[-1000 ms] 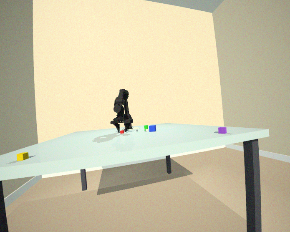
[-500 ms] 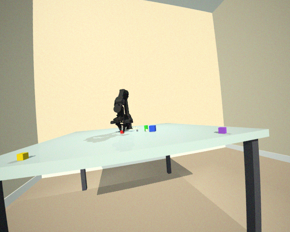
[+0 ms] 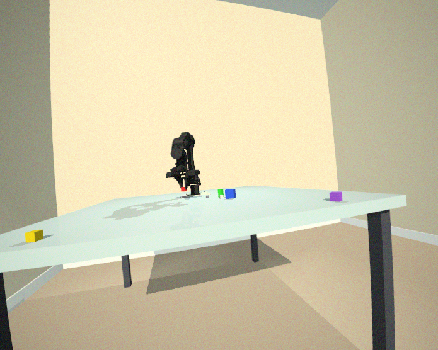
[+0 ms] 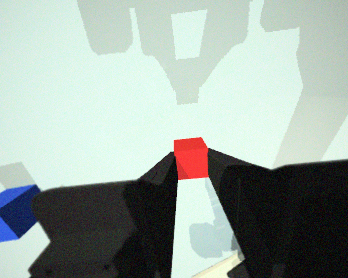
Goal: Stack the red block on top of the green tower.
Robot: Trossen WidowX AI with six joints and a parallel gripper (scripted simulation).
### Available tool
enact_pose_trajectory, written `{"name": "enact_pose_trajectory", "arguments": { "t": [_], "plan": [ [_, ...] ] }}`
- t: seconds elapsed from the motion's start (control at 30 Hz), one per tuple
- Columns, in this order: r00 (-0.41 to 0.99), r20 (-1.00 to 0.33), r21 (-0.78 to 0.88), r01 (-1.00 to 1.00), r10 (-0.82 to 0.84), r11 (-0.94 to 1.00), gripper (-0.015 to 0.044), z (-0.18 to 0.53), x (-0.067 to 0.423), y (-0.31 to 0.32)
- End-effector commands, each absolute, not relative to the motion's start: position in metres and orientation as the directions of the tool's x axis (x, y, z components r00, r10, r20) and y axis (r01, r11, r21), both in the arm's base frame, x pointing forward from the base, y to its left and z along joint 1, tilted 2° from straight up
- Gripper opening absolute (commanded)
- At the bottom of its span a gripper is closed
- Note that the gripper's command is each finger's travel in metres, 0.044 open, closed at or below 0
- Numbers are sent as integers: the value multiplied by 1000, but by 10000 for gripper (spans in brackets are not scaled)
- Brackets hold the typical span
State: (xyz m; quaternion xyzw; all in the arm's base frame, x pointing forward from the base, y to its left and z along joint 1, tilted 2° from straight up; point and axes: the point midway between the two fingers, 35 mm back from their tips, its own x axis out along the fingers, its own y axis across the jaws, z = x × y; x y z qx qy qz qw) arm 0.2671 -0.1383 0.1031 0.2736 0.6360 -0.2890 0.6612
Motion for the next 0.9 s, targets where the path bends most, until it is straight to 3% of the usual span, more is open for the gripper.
{"name": "enact_pose_trajectory", "arguments": {
  "t": [0.0,0.37,0.87],
  "plan": [
    [28,-999,-7,728,-40,686,0,121,268,-138],
    [28,-999,-7,728,-40,686,0,166,266,-136],
    [36,-999,-1,715,-39,700,0,165,281,-101]
  ]
}}
